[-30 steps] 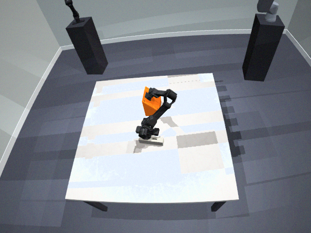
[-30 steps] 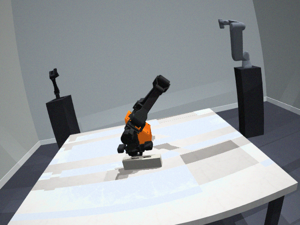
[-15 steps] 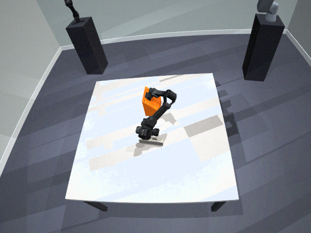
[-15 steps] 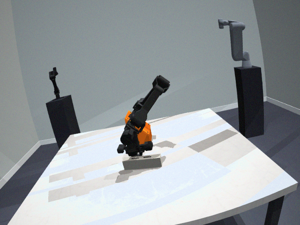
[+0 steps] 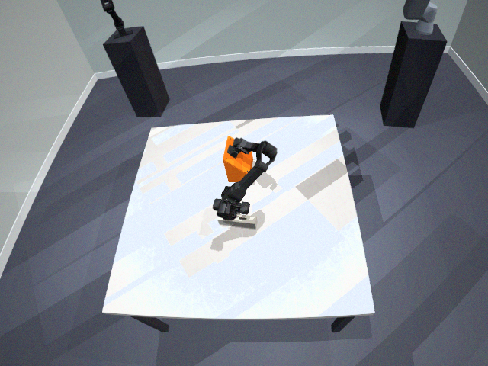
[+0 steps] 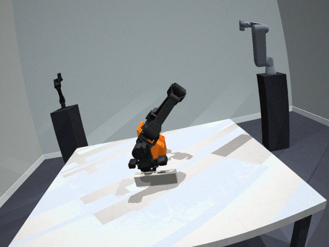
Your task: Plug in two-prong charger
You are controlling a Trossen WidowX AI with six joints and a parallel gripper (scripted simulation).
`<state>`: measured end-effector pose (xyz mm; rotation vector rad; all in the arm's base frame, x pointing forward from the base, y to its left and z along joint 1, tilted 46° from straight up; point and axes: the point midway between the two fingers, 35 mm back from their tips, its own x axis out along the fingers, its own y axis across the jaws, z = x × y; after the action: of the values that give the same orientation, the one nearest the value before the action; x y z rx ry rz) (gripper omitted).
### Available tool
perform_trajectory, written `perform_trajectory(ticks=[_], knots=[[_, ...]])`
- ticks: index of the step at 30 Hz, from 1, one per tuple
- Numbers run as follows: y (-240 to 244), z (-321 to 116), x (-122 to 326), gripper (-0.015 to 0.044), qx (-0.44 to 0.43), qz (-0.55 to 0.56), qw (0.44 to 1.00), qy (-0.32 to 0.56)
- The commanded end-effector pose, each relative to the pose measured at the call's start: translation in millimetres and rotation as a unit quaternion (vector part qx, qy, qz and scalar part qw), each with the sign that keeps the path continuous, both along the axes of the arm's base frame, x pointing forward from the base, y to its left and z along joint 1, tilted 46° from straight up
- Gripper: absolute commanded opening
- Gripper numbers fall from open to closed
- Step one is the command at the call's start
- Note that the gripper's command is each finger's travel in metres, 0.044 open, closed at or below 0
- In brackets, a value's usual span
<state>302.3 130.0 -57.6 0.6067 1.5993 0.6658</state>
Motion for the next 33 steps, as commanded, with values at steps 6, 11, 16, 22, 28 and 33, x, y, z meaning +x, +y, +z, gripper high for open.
perform_trajectory(ticks=[6,11,16,22,28,33], knots=[[-1.7,1.0,8.1,0.0000,-0.002,-0.003,1.000,-0.014],[-1.9,1.2,7.5,0.0000,-0.002,-0.003,1.000,-0.014],[-2.1,1.5,7.0,0.0000,-0.002,-0.003,1.000,-0.014],[-2.4,1.8,6.3,0.0000,-0.002,-0.003,1.000,-0.014],[-2.6,2.1,5.7,0.0000,-0.002,-0.003,1.000,-0.014],[-2.9,2.4,6.0,0.0000,-0.002,-0.003,1.000,-0.014]])
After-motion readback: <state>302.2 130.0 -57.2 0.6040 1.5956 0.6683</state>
